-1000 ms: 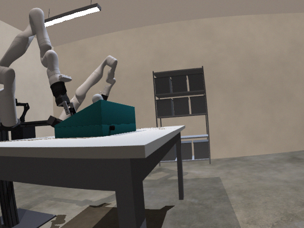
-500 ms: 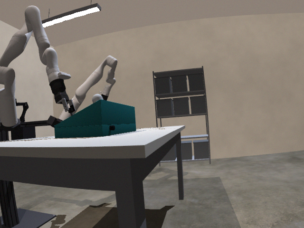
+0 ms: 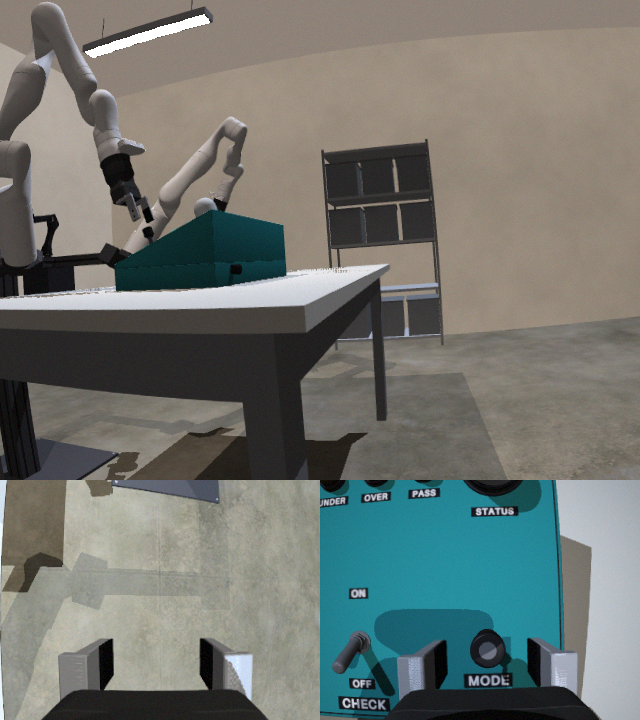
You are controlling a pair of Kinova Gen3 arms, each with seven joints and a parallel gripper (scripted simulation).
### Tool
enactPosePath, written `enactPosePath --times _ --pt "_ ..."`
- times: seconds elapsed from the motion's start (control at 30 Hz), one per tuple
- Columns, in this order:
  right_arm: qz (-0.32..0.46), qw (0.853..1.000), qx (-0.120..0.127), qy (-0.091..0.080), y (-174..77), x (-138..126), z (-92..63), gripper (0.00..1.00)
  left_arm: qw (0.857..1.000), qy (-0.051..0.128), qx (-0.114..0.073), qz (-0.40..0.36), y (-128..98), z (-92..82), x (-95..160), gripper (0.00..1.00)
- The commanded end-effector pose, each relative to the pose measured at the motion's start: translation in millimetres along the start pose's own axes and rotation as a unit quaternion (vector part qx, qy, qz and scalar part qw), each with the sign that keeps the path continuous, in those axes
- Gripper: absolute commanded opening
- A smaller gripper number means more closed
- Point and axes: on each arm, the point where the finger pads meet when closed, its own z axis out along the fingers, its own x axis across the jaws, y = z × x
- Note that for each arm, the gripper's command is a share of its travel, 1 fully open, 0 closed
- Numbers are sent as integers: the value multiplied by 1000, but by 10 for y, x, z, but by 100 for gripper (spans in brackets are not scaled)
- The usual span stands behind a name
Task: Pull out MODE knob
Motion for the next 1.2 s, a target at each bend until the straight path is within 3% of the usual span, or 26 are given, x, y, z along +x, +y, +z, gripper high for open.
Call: enactPosePath --times 0.0,0.53,1.17 --pt "0 1000 -1 1 -8 2 -182 100 1000 0 -1 0 3 -4 4 100" --pt "0 1000 -1 1 -9 1 -615 100 1000 0 -1 0 3 -4 4 100" --pt "0 1000 0 1 -9 1 -714 100 1000 0 -1 0 3 -4 4 100"
